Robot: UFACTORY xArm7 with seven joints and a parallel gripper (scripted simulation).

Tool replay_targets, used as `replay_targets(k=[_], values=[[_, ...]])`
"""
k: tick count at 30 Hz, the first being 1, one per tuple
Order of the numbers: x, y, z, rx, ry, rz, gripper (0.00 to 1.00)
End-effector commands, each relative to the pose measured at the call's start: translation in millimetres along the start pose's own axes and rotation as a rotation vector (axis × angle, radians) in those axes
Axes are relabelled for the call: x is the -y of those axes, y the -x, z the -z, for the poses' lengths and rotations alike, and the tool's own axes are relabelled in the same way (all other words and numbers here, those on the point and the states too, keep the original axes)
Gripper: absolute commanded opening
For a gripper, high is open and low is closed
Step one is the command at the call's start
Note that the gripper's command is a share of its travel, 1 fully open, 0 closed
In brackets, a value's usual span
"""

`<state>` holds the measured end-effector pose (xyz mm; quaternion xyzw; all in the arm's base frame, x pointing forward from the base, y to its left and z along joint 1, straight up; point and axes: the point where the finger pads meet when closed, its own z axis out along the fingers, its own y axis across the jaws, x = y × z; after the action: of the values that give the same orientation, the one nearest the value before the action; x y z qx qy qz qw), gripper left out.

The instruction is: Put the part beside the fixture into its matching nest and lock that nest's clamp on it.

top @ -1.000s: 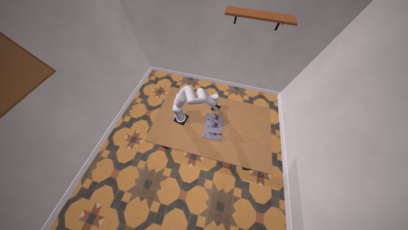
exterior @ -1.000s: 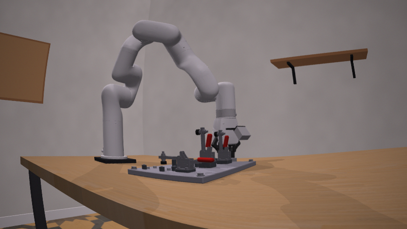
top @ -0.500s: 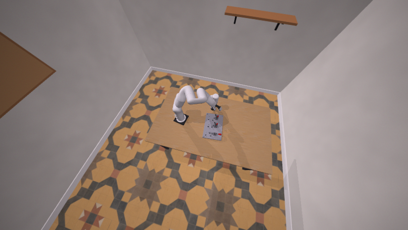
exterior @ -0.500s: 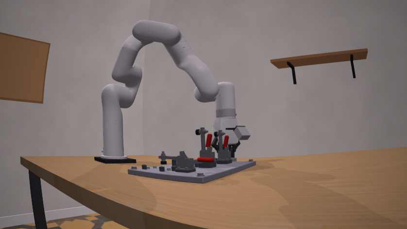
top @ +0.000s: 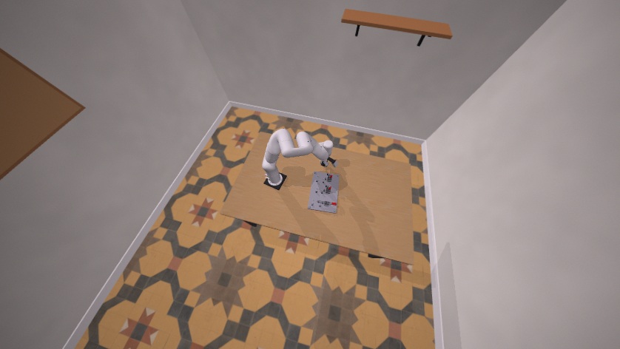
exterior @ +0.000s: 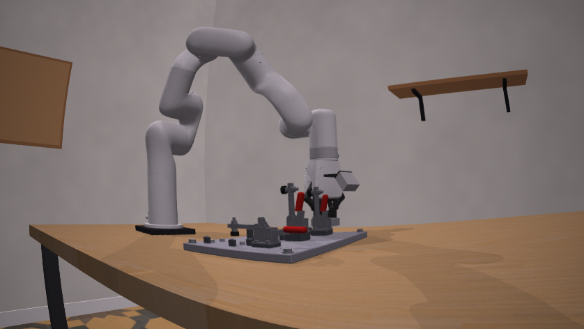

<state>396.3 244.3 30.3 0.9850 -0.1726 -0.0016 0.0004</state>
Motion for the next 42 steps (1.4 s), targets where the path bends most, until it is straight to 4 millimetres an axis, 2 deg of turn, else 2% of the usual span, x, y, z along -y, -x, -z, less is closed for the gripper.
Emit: replay_targets(k=[1, 4, 6, 21, 31, 42], values=[[1.2, -1.1, 13.1, -0.003, -0.003, 0.0, 0.0], [1.1, -1.0, 25.4, -0.003, -0.003, 0.0, 0.0], [1.1, -1.0, 25.4, -0.003, -0.003, 0.0, 0.0], [0.9, -0.9, 81.7, -0.003, -0.003, 0.0, 0.0], [0.9, -0.8, 95.2, -0.003, -0.003, 0.0, 0.0], [0.9, -0.8, 97.2, -0.003, -0.003, 0.0, 0.0]])
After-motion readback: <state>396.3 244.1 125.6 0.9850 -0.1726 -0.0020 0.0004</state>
